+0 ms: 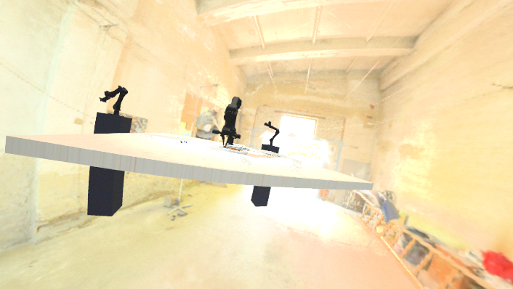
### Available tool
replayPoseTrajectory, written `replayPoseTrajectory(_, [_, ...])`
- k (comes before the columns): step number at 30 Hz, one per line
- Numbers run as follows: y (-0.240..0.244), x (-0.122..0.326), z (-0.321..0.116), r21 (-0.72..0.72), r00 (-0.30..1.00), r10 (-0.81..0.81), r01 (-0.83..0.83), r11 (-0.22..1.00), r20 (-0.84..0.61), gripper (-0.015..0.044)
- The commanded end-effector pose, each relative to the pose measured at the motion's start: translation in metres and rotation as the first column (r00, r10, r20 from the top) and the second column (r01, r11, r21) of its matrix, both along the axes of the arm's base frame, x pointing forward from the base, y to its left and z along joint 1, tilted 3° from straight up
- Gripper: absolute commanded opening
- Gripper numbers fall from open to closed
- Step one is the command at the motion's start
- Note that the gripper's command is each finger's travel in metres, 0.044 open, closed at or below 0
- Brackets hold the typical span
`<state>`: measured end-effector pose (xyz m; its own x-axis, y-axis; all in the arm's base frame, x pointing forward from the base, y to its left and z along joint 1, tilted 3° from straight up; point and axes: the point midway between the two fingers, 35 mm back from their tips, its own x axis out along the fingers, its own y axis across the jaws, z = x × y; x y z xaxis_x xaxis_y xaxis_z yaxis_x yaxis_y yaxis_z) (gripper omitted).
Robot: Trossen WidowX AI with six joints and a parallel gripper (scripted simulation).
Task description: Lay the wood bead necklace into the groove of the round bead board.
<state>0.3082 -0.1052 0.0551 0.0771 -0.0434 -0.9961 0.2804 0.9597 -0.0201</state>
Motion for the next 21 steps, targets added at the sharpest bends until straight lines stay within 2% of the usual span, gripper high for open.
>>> replayPoseTrajectory(1, [0.0000,0.0000,0.0000,0.000,1.000,0.000,0.000,1.000,0.000,0.0026])
replayPoseTrajectory(16, [0.0011,-0.0005,0.0042,0.005,1.000,0.006,-0.006,1.000,-0.001,0.0420])
replayPoseTrajectory(17, [0.0005,-0.0014,0.0008,0.002,1.000,0.001,-0.001,1.000,-0.005,0.0440])
replayPoseTrajectory(21, [0.0006,-0.0017,0.0041,0.005,1.000,0.006,-0.006,1.000,-0.001,0.0440])
